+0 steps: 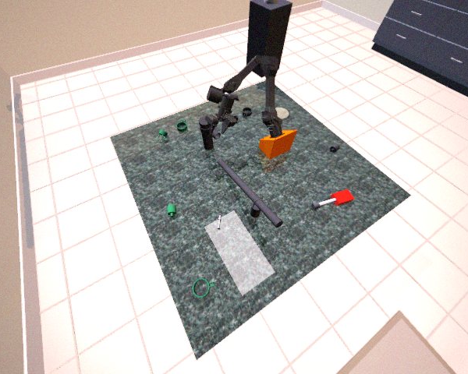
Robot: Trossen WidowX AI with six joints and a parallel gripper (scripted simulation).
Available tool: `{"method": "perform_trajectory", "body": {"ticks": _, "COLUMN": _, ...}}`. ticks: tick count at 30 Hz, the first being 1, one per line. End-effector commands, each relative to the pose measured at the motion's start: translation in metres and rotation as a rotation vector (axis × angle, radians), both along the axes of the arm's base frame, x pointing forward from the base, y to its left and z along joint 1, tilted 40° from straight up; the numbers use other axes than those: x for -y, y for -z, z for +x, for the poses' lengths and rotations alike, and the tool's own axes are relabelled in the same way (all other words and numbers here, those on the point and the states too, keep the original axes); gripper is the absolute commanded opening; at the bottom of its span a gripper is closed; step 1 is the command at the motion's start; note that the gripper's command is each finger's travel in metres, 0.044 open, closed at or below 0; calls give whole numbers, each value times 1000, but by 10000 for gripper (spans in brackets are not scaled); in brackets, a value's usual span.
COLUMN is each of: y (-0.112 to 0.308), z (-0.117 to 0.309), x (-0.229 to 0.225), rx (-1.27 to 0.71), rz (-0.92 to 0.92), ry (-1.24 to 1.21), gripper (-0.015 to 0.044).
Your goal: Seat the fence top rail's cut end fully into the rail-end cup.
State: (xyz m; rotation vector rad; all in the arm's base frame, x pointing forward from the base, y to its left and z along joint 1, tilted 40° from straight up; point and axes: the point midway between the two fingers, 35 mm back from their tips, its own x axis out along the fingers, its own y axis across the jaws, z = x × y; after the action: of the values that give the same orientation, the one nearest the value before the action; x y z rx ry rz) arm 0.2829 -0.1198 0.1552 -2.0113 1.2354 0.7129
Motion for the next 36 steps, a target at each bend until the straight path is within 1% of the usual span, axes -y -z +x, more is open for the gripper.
{"method": "perform_trajectory", "body": {"ticks": 1, "y": 9, "z": 3, "x": 4, "rx": -12, "rz": 3, "ry": -6, "gripper": 440}}
{"method": "perform_trajectory", "body": {"ticks": 22, "y": 31, "z": 13, "x": 21, "rx": -10, "rz": 0, "ry": -7, "gripper": 440}}
{"method": "perform_trajectory", "body": {"ticks": 35, "y": 31, "z": 13, "x": 21, "rx": -10, "rz": 0, "ry": -7, "gripper": 99}}
{"method": "perform_trajectory", "body": {"ticks": 36, "y": 31, "z": 13, "x": 21, "rx": -10, "rz": 0, "ry": -7, "gripper": 92}}
